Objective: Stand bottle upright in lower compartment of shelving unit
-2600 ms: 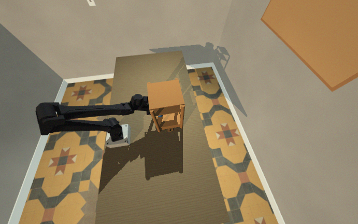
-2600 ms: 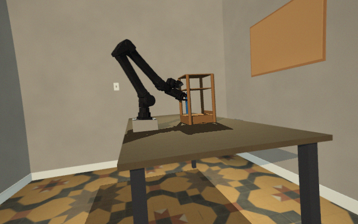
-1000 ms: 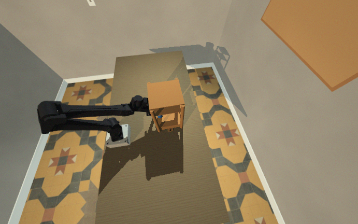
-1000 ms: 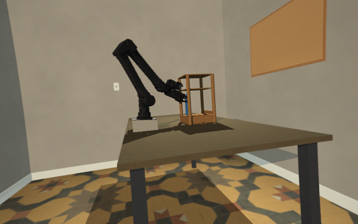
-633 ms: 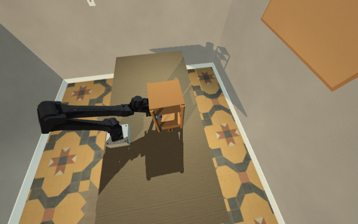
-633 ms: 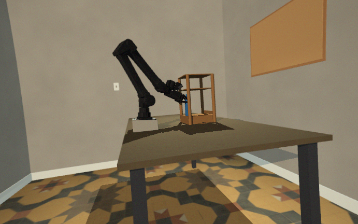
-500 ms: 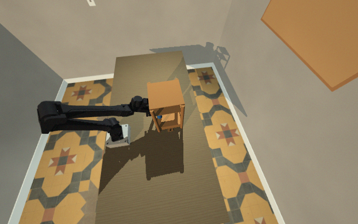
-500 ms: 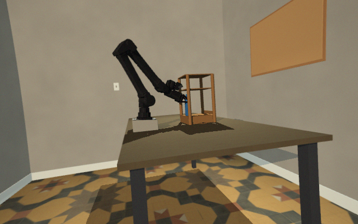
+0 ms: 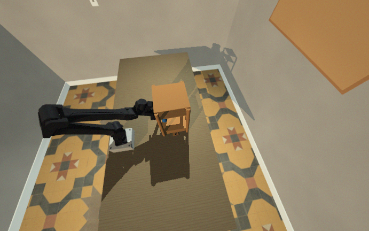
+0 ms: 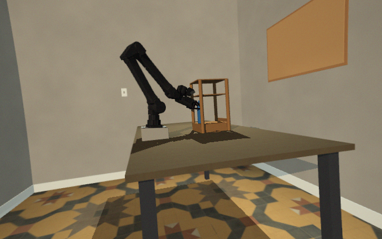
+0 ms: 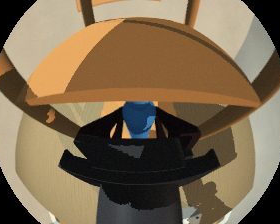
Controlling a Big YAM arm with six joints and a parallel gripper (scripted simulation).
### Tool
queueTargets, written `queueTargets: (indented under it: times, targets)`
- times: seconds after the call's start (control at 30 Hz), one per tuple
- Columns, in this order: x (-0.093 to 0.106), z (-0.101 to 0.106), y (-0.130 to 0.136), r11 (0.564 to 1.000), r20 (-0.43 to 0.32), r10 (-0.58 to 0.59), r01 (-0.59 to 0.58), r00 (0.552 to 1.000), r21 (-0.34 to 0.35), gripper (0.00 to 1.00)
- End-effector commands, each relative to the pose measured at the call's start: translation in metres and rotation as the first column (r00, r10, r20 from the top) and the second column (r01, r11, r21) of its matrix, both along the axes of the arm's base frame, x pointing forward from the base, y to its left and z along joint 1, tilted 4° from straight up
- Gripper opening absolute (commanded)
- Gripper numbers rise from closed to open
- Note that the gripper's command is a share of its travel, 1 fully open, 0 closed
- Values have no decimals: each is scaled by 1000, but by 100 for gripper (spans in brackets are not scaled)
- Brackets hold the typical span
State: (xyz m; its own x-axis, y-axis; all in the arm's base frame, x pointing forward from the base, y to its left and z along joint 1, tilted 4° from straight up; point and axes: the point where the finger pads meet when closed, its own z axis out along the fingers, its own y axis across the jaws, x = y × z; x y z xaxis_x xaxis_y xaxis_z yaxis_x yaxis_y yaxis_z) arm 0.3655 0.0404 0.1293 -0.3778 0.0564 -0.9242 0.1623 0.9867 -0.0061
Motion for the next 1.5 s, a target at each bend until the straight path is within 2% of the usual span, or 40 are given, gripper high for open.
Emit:
queueTargets:
  times: [0.0, 0.5, 1.0, 1.03, 1.47]
  targets:
    - [11, 26, 3, 1000, 74, 4, -5, 997, 13, 30]
    - [4, 16, 3, 1000, 57, 8, -8, 998, 10, 30]
    - [10, 26, 6, 1000, 76, 8, -9, 997, 16, 30]
    - [10, 26, 6, 1000, 76, 8, -9, 997, 16, 77]
    - [11, 21, 6, 1000, 61, 9, -9, 998, 11, 77]
